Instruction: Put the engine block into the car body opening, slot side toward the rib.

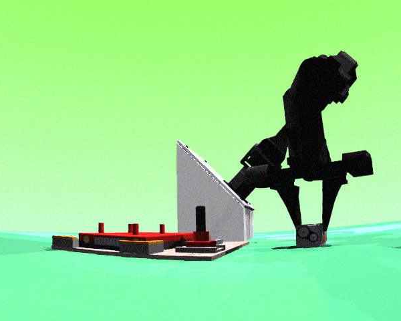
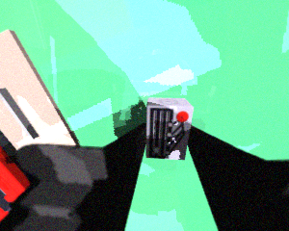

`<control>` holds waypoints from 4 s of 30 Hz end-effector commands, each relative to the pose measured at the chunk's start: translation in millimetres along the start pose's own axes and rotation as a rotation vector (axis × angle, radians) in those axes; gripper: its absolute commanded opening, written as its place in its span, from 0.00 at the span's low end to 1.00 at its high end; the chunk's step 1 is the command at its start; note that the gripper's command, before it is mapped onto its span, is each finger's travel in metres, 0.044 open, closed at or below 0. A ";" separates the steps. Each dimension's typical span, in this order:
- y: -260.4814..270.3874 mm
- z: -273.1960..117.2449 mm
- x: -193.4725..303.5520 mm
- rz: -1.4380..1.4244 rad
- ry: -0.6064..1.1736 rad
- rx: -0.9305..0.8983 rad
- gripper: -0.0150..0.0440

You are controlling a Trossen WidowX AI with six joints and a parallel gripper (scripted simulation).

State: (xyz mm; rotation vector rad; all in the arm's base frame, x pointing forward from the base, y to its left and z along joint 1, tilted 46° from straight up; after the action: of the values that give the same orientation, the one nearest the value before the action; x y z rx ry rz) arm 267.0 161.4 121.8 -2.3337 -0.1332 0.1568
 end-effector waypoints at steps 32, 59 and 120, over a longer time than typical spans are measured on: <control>1.1 -105.8 3.7 -0.002 0.006 -0.008 0.25; 47.2 -111.9 32.2 0.611 0.012 -0.009 0.25; 227.1 -54.8 73.5 2.633 0.020 0.009 0.25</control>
State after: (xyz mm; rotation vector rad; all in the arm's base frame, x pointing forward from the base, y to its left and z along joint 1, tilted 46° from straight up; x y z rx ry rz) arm 358.5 -18.8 -2.5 -0.9671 2.6220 1.1699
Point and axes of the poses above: the point midway between the two fingers, 35 mm back from their tips, its own z axis out along the fingers, its own y axis across the jaws, x = y × z, the point moved 7 cm from there along -z, back along the fingers, and after that the axes turned 13 degrees about -z, right-handed, at the moved point
